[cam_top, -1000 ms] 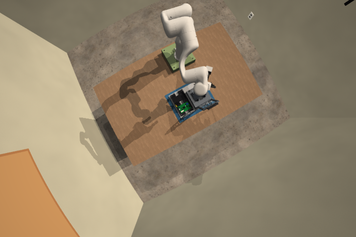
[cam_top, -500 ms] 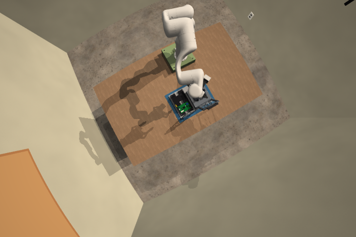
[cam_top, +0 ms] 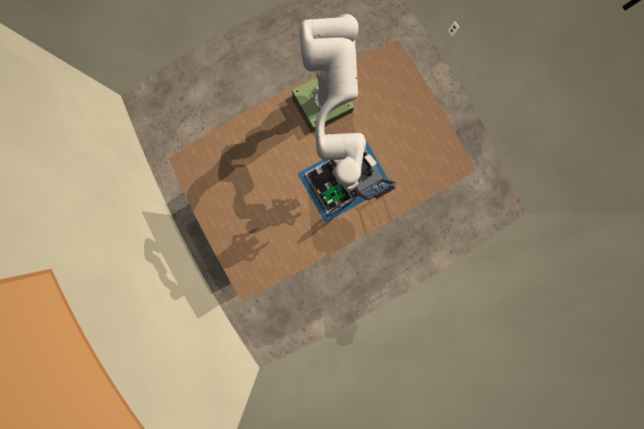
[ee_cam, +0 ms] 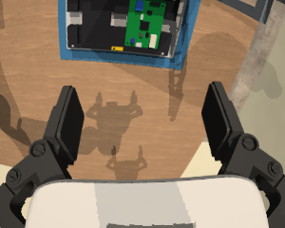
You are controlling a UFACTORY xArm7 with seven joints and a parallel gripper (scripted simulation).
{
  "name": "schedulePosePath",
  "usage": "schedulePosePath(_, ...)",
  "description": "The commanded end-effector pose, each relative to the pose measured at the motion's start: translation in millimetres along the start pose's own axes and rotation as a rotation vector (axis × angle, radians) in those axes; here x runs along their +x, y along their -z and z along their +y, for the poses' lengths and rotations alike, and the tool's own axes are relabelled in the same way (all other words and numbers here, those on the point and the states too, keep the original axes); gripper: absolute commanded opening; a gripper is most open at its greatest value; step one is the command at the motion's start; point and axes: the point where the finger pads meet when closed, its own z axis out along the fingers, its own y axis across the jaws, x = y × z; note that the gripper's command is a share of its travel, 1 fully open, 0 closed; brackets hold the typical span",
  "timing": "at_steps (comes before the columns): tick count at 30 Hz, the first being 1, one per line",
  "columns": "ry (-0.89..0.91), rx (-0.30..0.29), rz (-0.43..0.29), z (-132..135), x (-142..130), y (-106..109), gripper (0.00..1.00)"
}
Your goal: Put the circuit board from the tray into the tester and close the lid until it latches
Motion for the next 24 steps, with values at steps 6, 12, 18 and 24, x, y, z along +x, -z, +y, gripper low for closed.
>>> schedulePosePath(6,-0.158,-0.003,-0.105,11.0,-40.1,0.5,1.0)
schedulePosePath(12,-0.158,-0.003,-0.105,11.0,-40.1,0.5,1.0)
schedulePosePath(18,-0.158,-0.003,-0.105,11.0,-40.1,0.5,1.0)
schedulePosePath(24,-0.158,-0.003,-0.105,11.0,-40.1,0.5,1.0)
